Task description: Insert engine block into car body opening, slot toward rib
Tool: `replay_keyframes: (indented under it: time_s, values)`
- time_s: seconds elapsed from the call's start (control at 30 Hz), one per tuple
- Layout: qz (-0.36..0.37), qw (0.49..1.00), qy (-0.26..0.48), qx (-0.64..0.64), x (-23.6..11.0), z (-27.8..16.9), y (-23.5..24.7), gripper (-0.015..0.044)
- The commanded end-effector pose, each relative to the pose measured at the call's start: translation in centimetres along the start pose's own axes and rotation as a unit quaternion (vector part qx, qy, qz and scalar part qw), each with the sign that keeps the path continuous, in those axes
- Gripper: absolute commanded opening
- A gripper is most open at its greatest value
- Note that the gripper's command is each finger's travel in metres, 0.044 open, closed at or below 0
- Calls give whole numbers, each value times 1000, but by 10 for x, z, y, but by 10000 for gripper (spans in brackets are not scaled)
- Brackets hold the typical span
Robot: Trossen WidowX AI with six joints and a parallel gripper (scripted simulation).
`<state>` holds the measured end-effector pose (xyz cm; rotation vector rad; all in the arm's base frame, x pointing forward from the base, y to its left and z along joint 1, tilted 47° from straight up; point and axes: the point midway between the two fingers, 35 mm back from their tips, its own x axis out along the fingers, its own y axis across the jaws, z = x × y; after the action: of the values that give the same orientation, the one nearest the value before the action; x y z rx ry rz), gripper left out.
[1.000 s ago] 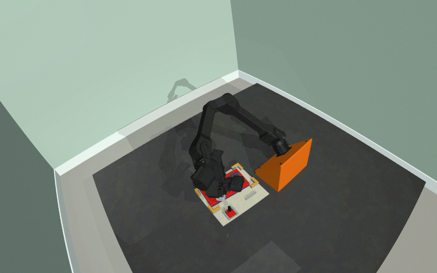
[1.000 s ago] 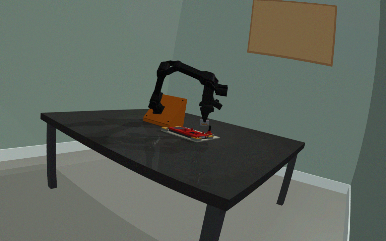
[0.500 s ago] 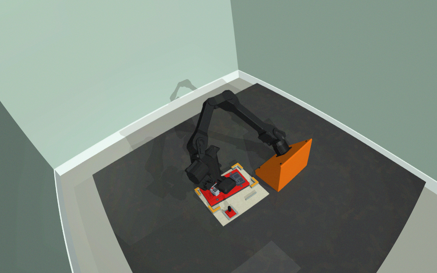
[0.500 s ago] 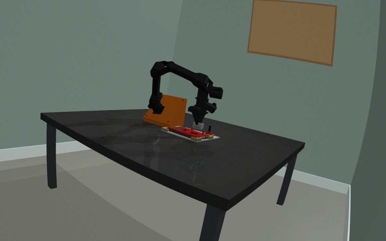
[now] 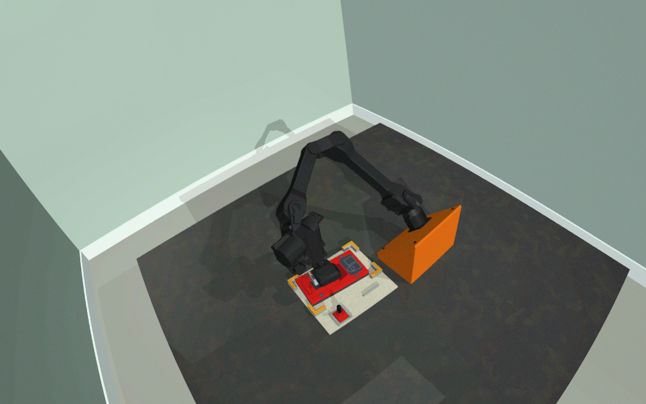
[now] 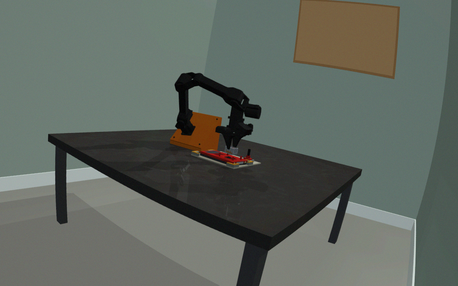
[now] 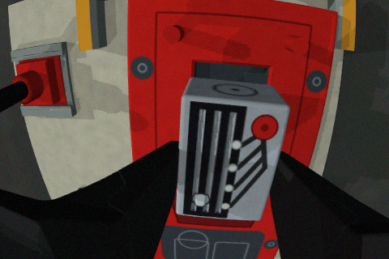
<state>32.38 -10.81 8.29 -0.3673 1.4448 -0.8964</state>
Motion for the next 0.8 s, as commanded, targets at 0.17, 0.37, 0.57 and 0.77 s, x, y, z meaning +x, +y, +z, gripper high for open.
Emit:
replay_keyframes:
  time_s: [0.17,0.37,0.57,0.77]
  values:
    - [0,1000,-4,11,-1,1,-2,159]
    - [0,1000,-4,11,-1,1,-2,159]
    - [0,1000,-3,-23,-1,1,-2,159]
    - [0,997,-3,-82,-1,1,-2,159]
